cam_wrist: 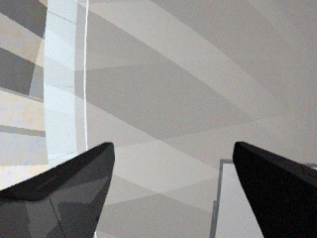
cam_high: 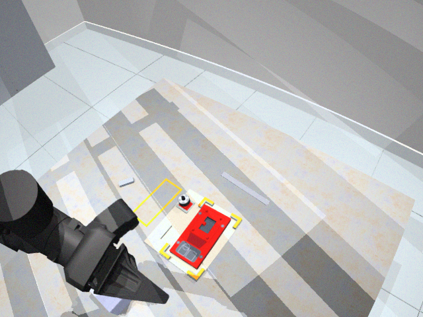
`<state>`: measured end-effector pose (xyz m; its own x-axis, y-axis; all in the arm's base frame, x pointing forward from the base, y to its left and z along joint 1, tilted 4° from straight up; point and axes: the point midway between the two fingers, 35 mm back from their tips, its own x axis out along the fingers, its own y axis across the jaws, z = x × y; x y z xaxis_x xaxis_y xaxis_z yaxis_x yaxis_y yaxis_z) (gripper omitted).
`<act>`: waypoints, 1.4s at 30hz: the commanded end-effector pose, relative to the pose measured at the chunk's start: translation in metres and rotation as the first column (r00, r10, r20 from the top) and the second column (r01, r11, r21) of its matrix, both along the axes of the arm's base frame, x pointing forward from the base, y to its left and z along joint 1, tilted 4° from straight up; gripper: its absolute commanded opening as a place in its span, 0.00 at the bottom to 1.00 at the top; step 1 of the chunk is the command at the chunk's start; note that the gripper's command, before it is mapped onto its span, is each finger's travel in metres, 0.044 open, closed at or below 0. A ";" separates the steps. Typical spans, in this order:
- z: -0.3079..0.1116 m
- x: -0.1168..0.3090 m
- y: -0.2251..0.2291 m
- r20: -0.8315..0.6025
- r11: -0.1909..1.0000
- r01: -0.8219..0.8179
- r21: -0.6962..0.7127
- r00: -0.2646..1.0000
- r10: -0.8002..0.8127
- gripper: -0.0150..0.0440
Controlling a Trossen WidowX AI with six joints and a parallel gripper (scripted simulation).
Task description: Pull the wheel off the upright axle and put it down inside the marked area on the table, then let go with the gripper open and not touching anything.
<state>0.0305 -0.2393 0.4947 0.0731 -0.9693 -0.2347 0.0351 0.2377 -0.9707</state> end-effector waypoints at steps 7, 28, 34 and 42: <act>-0.056 0.071 -0.034 0.356 0.963 -0.117 0.243 0.934 0.024 0.76; -0.192 0.236 -0.006 0.592 0.621 -0.224 0.751 0.645 -0.483 0.76; -0.234 0.273 0.025 0.493 0.477 -0.188 0.859 0.555 -0.670 0.76; -0.291 0.309 0.078 0.292 0.278 -0.096 0.956 0.402 -0.868 0.76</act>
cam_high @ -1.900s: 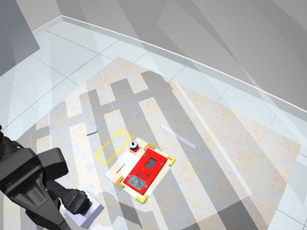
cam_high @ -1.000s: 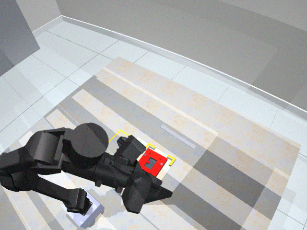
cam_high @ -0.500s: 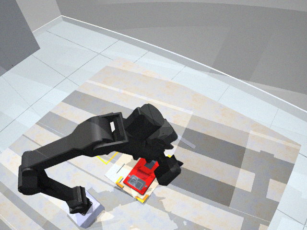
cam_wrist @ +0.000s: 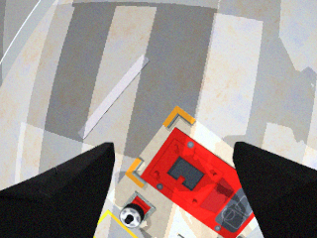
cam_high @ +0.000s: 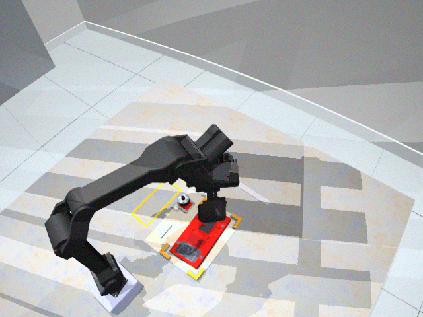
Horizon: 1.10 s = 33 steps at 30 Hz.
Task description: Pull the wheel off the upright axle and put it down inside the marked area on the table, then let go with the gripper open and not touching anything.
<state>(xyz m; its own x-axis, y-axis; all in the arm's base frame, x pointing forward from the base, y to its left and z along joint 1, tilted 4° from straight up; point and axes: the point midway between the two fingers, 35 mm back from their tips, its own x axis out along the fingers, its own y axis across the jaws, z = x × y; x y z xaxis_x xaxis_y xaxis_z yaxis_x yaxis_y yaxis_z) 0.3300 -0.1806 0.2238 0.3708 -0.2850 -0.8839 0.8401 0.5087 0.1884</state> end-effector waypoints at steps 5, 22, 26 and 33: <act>-0.055 0.024 0.057 -0.084 0.957 0.215 0.195 0.976 -0.203 0.76; -0.144 0.023 0.164 -0.327 0.731 0.636 0.246 0.765 -0.555 0.76; -0.144 0.024 0.163 -0.327 0.731 0.636 0.246 0.765 -0.555 0.76; -0.149 0.031 0.159 -0.326 0.731 0.636 0.246 0.765 -0.555 0.76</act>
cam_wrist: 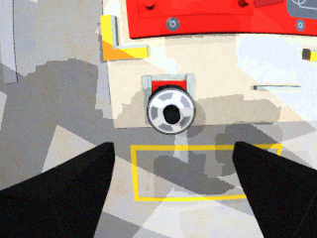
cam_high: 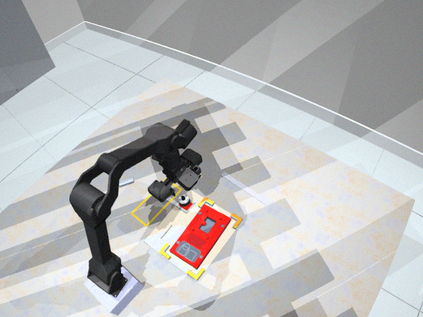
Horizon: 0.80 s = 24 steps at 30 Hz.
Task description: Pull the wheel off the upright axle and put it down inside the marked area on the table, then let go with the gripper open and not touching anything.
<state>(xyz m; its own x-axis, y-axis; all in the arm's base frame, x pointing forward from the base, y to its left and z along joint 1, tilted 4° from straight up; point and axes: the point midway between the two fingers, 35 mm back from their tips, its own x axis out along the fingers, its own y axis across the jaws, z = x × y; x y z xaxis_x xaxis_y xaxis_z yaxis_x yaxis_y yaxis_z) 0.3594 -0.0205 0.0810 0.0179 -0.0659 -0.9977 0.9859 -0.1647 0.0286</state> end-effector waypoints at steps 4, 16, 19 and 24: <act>-0.025 0.003 -0.002 -0.006 1.000 0.005 0.001 1.000 -0.005 0.76; -0.075 -0.001 -0.005 -0.006 1.000 0.005 0.001 1.000 -0.005 0.76; -0.072 -0.001 -0.004 -0.011 1.000 0.010 0.000 1.000 -0.010 0.67; -0.072 -0.001 -0.004 -0.011 1.000 0.010 0.000 1.000 -0.010 0.58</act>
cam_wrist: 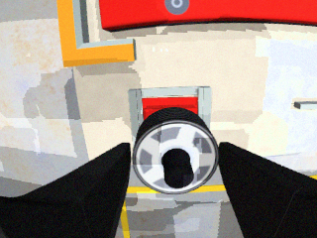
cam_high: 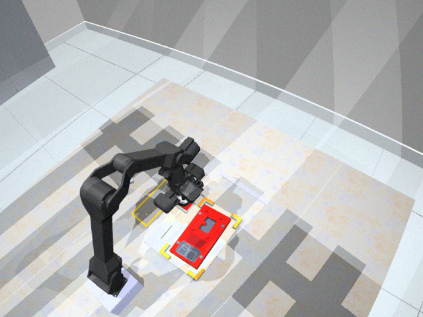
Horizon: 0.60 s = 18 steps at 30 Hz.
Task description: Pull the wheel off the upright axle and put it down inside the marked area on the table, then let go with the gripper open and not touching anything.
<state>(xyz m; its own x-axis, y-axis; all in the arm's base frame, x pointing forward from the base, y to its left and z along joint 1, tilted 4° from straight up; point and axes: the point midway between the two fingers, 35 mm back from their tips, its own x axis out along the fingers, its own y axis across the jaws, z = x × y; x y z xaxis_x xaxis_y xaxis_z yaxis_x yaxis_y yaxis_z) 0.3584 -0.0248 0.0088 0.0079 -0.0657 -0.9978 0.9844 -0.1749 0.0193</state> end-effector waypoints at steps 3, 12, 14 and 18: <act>0.000 0.000 0.000 -0.002 1.000 0.000 0.000 1.000 0.000 0.55; 0.002 0.000 0.000 -0.002 1.000 0.000 0.000 1.000 0.000 0.25; 0.002 0.000 0.000 -0.001 1.000 0.000 0.000 1.000 0.000 0.25; 0.004 0.000 0.000 -0.001 1.000 -0.001 0.000 1.000 0.001 0.25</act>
<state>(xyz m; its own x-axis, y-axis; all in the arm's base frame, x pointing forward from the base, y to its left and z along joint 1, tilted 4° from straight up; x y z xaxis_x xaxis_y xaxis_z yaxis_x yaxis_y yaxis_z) 0.3584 -0.0248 0.0110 0.0075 -0.0657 -0.9978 0.9844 -0.1749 0.0189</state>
